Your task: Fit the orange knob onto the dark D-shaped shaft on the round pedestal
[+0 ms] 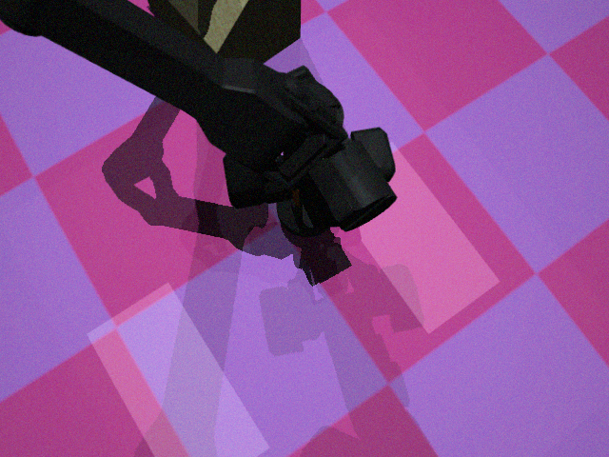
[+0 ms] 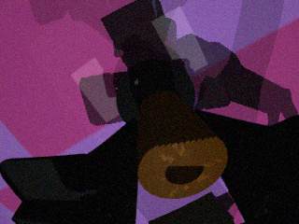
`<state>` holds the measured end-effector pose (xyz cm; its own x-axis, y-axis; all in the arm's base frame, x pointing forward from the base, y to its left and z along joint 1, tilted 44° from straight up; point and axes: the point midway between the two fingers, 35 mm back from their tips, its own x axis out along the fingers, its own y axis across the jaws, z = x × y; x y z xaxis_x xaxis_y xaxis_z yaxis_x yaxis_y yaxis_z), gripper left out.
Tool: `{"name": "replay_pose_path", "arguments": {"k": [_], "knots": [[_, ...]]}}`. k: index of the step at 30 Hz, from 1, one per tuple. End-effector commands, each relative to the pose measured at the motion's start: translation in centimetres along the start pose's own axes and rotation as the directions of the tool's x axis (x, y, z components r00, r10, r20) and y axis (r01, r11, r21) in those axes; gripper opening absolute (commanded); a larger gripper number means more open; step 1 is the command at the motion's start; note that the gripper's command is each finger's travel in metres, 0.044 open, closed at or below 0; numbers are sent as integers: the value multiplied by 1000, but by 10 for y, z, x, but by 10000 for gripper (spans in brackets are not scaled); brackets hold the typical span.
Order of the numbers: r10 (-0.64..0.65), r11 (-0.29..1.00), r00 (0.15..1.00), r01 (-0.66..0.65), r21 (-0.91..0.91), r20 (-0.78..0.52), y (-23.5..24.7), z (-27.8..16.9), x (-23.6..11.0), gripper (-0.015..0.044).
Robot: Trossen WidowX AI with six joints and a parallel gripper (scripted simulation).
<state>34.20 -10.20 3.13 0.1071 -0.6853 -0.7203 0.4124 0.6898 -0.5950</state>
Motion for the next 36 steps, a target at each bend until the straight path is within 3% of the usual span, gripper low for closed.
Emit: {"name": "replay_pose_path", "arguments": {"k": [1,12,29,36], "knots": [[0,999,1000,0,-35,-2,0,0,4,0],[0,994,1000,0,-113,-2,2,0,10,0],[-1,997,1000,1,-73,2,0,1,12,0],[-1,997,1000,1,-73,2,0,1,12,184]]}}
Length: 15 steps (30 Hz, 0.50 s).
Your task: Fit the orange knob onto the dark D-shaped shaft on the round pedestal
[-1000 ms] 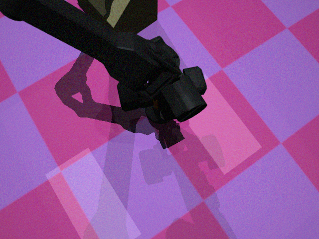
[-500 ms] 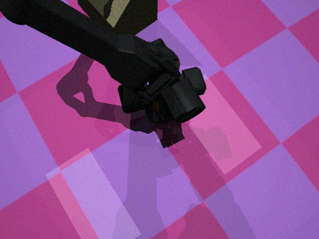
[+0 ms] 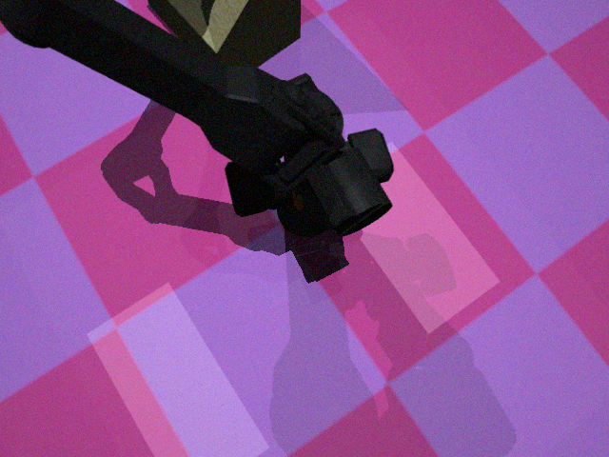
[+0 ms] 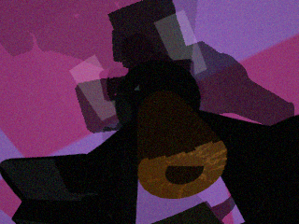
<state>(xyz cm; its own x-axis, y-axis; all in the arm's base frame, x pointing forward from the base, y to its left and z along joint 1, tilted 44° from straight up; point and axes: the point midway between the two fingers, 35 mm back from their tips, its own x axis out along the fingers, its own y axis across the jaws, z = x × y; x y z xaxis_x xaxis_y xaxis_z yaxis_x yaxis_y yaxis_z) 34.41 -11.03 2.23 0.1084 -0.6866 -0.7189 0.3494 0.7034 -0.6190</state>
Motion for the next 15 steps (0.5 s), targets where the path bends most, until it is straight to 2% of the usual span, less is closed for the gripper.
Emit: {"name": "replay_pose_path", "arguments": {"k": [1,10,15], "knots": [[0,1000,1000,0,-4,0,0,0,0,210],[0,1000,1000,0,-4,0,0,0,0,440],[0,1000,1000,0,-4,0,0,0,0,440]]}}
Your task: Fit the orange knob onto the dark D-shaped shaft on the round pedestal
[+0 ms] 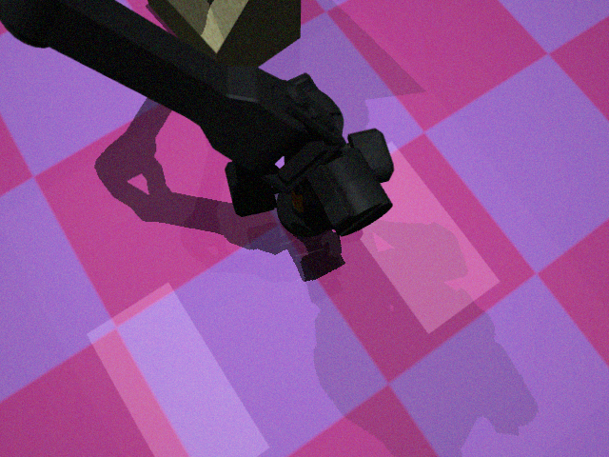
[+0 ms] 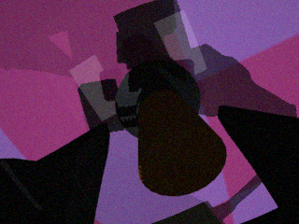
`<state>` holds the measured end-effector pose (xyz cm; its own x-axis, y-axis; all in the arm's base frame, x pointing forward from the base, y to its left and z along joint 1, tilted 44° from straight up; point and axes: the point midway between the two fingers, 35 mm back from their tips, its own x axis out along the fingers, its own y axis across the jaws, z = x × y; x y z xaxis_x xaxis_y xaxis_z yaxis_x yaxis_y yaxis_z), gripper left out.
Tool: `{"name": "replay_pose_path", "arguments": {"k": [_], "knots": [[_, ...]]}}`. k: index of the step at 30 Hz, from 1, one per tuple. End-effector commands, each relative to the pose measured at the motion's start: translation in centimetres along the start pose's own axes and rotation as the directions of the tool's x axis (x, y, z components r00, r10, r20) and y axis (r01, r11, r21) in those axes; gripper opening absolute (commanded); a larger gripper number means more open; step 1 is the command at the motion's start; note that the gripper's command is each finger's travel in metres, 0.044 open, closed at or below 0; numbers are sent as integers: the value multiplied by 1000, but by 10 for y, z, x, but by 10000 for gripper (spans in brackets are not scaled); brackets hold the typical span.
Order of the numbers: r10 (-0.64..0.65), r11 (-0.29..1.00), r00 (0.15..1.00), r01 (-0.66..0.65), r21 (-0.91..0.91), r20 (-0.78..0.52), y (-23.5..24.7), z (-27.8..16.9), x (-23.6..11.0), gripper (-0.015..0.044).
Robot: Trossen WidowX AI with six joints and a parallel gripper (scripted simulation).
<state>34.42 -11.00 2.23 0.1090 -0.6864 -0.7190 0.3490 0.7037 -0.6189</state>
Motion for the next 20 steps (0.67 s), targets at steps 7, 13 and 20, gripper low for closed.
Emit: {"name": "replay_pose_path", "arguments": {"k": [7,13,20], "knots": [[6,1000,1000,-6,-1,-3,3,3,-47,440],[4,1000,1000,-4,0,-2,1,1,-95,440],[4,1000,1000,-4,0,-2,6,1,-95,440]]}}
